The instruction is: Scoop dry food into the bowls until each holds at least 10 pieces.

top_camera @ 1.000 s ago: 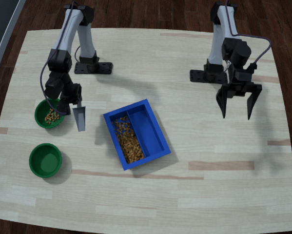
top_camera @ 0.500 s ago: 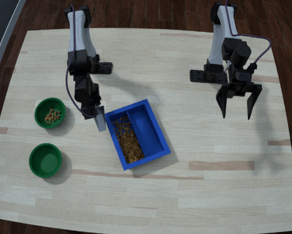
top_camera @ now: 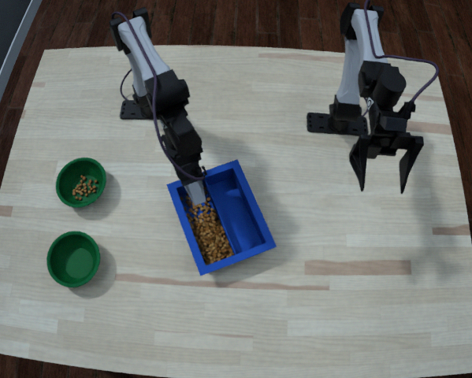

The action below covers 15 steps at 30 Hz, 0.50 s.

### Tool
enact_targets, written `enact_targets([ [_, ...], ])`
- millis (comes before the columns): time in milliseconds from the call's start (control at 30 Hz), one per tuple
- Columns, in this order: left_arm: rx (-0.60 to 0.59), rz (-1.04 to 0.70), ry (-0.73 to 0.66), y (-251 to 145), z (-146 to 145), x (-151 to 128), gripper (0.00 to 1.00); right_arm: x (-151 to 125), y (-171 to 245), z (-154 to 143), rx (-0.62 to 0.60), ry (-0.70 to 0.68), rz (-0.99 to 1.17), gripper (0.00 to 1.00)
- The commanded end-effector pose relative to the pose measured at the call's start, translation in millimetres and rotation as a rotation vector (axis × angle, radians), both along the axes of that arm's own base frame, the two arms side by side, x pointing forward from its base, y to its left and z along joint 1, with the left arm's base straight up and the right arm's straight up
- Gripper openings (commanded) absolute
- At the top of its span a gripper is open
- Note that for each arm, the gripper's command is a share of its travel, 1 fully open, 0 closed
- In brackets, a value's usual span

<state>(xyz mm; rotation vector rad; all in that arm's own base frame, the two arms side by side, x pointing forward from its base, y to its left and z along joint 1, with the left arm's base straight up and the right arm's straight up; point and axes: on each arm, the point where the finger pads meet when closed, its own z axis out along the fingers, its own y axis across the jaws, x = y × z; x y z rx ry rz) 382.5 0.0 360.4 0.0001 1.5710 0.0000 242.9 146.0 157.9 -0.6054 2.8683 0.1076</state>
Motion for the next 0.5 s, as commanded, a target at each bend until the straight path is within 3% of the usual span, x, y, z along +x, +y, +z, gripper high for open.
enact_targets([
  [0, -0.001, 0.0, -0.039, 0, 16, -2, 1.0, 7, 0, 13, -0.011, -0.04, -0.028, 0.0],
  [100, -0.001, 0.0, -0.039, 0, 16, -2, 1.0, 10, 10, 14, 0.034, -0.054, 0.015, 0.0],
  [467, -0.001, 0.0, -0.039, 0, 16, -2, 1.0, 14, 4, 6, 0.006, 0.001, -0.001, 0.0],
])
